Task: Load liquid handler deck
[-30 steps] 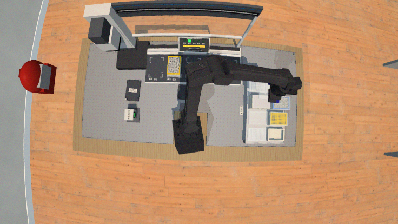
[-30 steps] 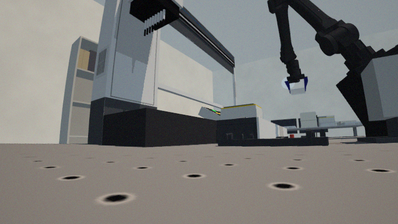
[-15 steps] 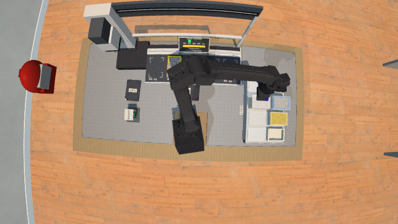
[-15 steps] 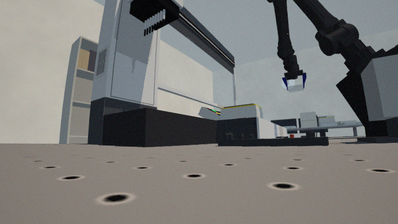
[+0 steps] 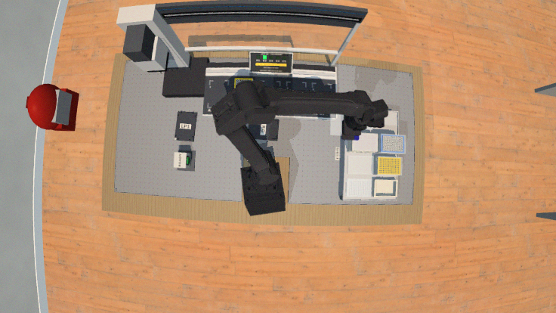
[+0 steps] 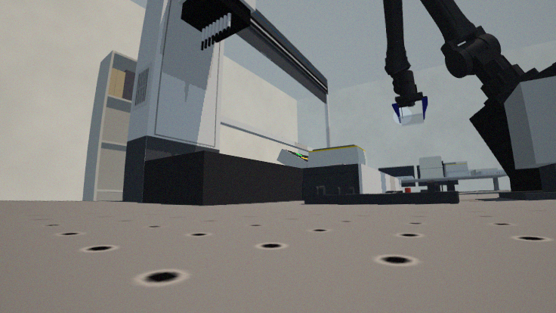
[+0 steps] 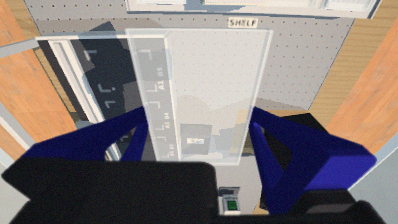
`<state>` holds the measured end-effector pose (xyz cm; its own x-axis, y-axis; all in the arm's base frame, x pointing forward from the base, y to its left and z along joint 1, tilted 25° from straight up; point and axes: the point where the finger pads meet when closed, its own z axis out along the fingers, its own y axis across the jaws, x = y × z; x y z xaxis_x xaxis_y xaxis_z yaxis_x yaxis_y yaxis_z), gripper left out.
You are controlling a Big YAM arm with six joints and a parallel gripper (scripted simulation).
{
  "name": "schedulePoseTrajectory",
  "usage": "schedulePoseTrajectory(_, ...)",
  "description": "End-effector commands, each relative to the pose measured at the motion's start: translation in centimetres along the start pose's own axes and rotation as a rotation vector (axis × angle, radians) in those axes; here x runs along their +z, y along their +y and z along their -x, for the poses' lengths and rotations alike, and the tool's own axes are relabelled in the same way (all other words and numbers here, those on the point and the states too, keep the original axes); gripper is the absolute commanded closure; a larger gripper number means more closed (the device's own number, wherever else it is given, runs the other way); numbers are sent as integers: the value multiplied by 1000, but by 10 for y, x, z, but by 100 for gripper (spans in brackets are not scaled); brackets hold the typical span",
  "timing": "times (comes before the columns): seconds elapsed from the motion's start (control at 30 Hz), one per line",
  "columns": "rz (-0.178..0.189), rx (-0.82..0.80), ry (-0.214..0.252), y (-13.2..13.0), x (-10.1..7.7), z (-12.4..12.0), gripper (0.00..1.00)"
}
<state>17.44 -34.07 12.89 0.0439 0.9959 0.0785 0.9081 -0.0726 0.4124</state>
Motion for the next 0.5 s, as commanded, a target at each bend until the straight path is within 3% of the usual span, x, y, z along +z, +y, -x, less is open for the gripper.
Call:
schedulePoseTrajectory(0.0,10,-3,-33,7,-8,-12,100)
schedulePoseTrajectory(0.13,11,24,-42,2,-12,3,100)
schedulePoseTrajectory(0.47,12,-115,-46,8,-15,-3,100)
